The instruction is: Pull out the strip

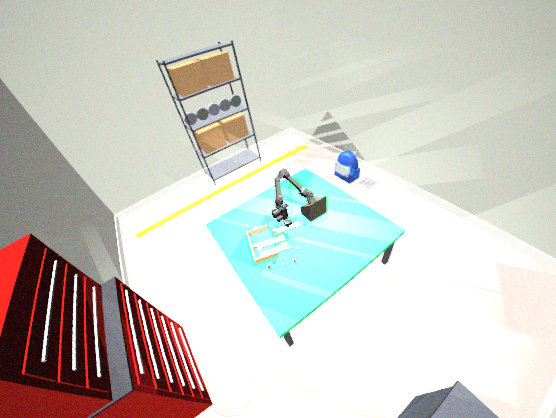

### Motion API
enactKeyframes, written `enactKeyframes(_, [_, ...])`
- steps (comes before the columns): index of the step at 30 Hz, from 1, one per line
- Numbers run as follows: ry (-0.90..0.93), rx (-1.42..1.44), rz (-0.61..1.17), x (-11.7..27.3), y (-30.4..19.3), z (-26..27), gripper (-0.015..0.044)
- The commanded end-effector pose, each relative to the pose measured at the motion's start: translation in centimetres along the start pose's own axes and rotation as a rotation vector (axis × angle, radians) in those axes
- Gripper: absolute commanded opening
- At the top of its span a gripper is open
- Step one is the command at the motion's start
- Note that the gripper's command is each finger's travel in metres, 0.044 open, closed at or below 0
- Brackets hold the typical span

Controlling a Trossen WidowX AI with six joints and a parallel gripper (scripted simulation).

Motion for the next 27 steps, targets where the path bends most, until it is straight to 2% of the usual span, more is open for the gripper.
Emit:
enactKeyframes(1, [-0.003,0.005,0.004,0.1,1.5,0.3,0.0440])
enactKeyframes(27, [-0.002,0.002,-0.001,1.1,11.4,2.4,0.0440])
Point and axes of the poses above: the point midway between the two fingers, 35 mm back from their tips, its own x axis back along the fingers, its own z axis across the jaws, y = z × x, the point moved 5 cm from there along x, back along the fingers, and after that the axes turned 13 degrees about -x, right-handed, at the moved point
